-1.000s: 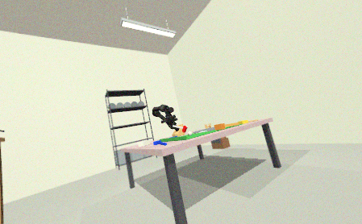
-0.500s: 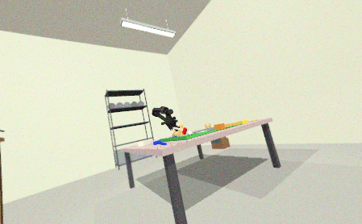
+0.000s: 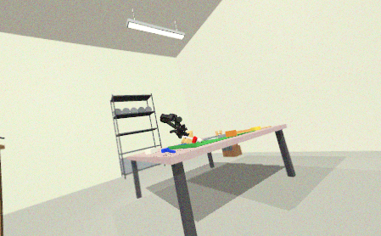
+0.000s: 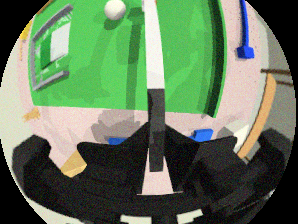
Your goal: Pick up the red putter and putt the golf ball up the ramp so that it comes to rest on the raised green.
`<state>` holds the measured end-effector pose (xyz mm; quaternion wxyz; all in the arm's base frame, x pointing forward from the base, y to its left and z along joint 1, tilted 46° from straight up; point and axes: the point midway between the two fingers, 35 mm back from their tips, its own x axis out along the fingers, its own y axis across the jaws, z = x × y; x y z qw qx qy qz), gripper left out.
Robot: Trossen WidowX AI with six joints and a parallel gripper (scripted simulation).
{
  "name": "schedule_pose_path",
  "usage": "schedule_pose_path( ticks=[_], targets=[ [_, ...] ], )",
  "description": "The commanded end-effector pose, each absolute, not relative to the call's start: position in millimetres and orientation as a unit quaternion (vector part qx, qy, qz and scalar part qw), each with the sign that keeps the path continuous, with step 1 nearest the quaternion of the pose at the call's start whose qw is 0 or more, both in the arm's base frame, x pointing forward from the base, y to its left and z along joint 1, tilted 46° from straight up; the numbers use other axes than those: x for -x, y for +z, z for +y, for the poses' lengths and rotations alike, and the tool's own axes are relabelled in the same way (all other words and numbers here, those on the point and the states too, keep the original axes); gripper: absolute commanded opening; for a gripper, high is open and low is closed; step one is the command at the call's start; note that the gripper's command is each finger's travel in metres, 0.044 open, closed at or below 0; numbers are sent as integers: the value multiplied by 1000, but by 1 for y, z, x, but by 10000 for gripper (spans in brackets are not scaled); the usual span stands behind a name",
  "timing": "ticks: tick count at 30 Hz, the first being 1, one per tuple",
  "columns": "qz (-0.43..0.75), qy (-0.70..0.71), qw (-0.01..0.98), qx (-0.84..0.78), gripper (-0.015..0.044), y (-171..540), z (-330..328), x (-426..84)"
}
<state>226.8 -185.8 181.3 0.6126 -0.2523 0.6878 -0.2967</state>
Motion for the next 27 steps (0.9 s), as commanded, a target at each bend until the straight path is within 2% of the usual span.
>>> schedule_pose_path(
  ticks=[1, 21, 27],
  targets=[
    [687, -297, 613, 252, 0, 182, -185, -227],
    [689, -299, 610, 253, 0, 198, -206, -224],
    [690, -291, 615, 248, 0, 151, -162, -235]
  ],
)
